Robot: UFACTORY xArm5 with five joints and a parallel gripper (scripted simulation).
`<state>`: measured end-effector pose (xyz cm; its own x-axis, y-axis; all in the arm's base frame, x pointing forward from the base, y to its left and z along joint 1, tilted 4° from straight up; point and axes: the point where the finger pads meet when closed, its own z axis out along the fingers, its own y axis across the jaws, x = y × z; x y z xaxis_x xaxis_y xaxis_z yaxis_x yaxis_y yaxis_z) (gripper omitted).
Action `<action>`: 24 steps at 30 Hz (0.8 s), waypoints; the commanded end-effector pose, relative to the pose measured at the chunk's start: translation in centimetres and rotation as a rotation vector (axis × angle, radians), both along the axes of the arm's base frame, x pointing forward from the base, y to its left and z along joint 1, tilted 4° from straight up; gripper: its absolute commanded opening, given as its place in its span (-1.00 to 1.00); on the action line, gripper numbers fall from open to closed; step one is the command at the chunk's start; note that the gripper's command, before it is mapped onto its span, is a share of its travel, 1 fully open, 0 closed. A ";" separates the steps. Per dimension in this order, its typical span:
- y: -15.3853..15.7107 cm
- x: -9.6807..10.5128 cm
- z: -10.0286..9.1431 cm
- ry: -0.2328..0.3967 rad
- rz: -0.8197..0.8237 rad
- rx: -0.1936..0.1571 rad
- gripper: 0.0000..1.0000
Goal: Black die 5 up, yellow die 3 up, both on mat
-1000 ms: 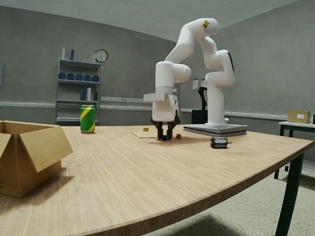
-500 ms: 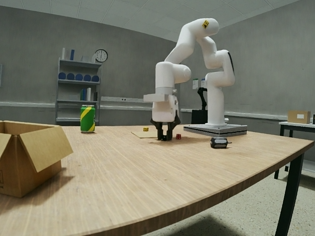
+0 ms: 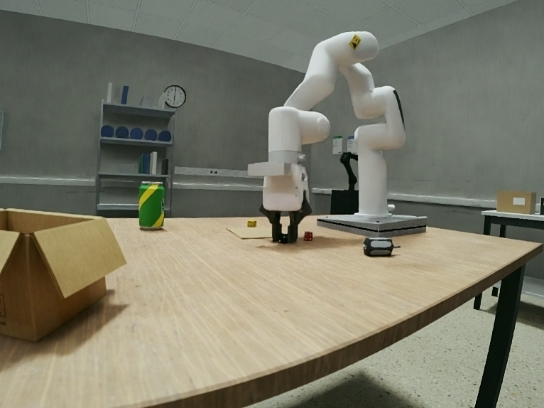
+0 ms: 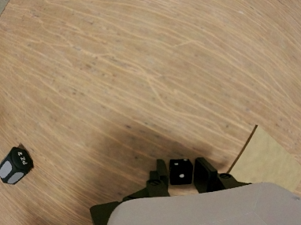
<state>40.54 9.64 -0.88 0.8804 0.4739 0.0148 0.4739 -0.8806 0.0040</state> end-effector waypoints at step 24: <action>0.0 0.1 0.1 -0.003 0.000 0.001 -0.69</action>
<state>40.55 9.64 -0.87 0.8804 0.4739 0.0149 0.4739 -0.8806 0.0040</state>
